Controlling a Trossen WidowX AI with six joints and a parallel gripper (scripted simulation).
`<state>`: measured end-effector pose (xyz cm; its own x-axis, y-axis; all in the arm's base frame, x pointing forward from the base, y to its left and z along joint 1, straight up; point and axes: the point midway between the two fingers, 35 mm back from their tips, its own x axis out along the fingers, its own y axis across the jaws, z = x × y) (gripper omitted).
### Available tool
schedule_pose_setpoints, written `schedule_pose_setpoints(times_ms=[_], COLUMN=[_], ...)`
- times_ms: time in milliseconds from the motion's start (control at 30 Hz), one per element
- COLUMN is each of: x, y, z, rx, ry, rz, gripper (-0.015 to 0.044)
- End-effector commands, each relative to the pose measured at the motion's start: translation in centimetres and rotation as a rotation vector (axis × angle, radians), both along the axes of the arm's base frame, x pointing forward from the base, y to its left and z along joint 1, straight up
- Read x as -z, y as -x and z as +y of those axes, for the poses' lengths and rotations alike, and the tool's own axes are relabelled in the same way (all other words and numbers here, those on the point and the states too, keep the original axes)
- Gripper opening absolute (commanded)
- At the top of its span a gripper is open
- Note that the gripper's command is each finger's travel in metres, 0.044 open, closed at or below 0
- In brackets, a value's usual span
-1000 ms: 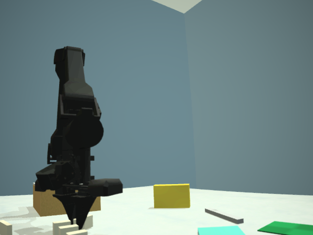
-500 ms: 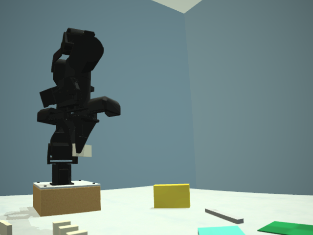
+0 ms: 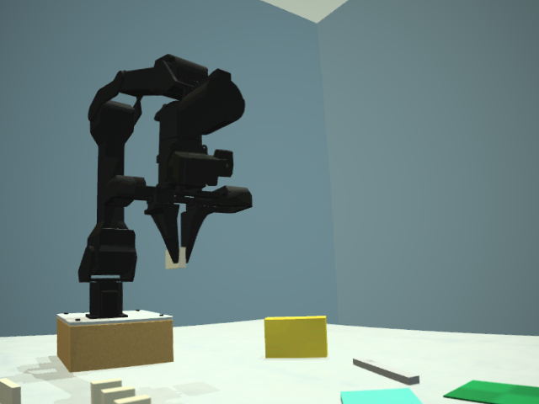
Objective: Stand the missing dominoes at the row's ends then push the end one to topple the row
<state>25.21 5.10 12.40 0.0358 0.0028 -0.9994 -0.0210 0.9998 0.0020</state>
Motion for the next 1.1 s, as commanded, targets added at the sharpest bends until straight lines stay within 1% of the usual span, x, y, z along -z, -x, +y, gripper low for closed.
schedule_pose_setpoints(times_ms=[0, 33, 100, 600, 1067], x=[0.0, 0.0, 0.0, 0.1, 3.8], y=[1.4, 1.7, 1.9, 1.8, -0.9], z=[6.1, 6.8, 7.3, 7.3, 8.4], rx=[-0.939, -1.047, -1.134, -1.132, -0.995], ry=[0.028, 0.031, 0.033, 0.030, -0.217], rz=[0.002, 0.001, 0.001, -0.002, -0.226], gripper=[0.0028, 0.0028, 0.0028, 0.0028, 0.0028])
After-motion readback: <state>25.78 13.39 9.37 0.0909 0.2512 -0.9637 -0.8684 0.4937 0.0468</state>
